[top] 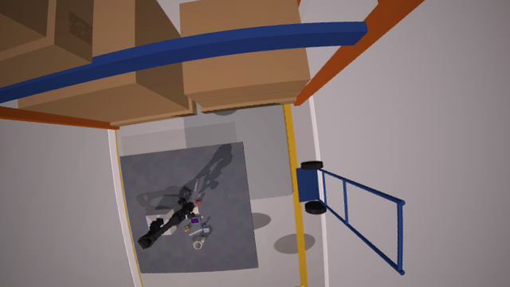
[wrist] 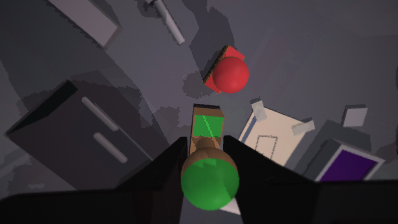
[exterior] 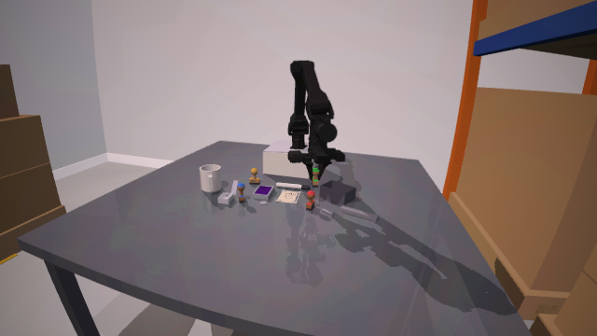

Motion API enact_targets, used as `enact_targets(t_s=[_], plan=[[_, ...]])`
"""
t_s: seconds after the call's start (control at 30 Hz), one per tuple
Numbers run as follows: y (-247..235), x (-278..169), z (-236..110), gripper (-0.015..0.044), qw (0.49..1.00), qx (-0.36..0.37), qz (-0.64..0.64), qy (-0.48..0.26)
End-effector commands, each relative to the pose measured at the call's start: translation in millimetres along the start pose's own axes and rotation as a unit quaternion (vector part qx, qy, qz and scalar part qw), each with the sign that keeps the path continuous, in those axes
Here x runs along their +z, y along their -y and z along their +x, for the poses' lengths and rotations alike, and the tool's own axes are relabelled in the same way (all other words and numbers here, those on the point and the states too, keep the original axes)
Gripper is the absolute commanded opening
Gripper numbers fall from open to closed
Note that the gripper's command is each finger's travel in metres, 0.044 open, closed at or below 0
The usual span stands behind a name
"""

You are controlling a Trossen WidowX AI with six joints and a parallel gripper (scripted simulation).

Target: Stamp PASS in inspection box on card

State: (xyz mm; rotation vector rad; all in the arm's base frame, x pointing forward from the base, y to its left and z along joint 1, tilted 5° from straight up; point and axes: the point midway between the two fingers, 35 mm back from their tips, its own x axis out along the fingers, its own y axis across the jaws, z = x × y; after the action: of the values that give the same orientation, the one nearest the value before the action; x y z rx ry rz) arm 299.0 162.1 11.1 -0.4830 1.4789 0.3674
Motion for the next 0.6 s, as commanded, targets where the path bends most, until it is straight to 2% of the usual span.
enact_targets(t_s=[0.0,0.57], plan=[[-1.1,2.4,5.5,0.0000,1.000,-0.001,0.003,0.001],[-1.2,3.3,33.7,0.0000,1.000,-0.002,0.003,0.001]])
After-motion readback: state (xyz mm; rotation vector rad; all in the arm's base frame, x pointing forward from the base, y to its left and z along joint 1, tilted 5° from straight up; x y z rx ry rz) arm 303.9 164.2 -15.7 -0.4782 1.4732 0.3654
